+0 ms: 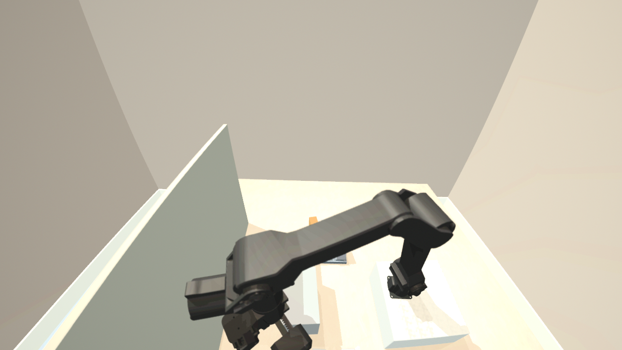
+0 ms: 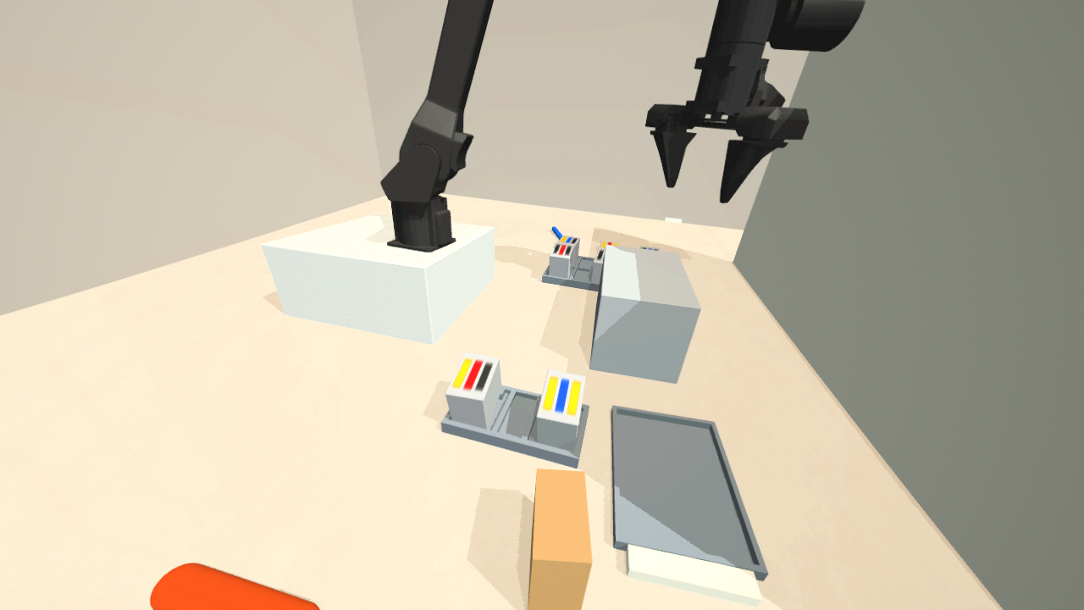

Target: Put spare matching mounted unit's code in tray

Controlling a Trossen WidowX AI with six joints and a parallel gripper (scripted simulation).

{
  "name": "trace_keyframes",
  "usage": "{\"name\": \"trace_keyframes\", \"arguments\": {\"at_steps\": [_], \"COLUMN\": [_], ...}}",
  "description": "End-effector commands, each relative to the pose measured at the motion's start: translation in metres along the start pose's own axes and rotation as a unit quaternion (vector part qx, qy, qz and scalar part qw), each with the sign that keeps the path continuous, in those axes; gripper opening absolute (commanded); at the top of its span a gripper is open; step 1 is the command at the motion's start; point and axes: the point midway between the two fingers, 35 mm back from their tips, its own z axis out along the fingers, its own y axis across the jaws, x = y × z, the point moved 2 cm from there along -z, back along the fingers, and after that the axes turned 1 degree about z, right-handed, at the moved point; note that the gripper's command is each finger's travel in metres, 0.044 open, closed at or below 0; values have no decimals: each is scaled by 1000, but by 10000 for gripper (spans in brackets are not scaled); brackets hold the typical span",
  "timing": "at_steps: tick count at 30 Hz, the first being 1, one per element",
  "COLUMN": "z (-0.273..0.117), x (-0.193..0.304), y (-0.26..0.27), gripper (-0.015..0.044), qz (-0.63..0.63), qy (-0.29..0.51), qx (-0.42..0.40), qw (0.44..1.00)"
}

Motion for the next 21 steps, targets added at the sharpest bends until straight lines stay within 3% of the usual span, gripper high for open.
{"name": "trace_keyframes", "arguments": {"at_steps": [1, 7, 18, 21], "z": [17, 37, 38, 54], "x": [0, 18, 19, 15], "y": [68, 142, 144, 147], "gripper": [440, 440, 440, 361], "qz": [-210, -443, -449, -449], "qy": [-1, -4, -4, -5], "qx": [-4, -9, -9, -9], "qw": [978, 897, 893, 893]}}
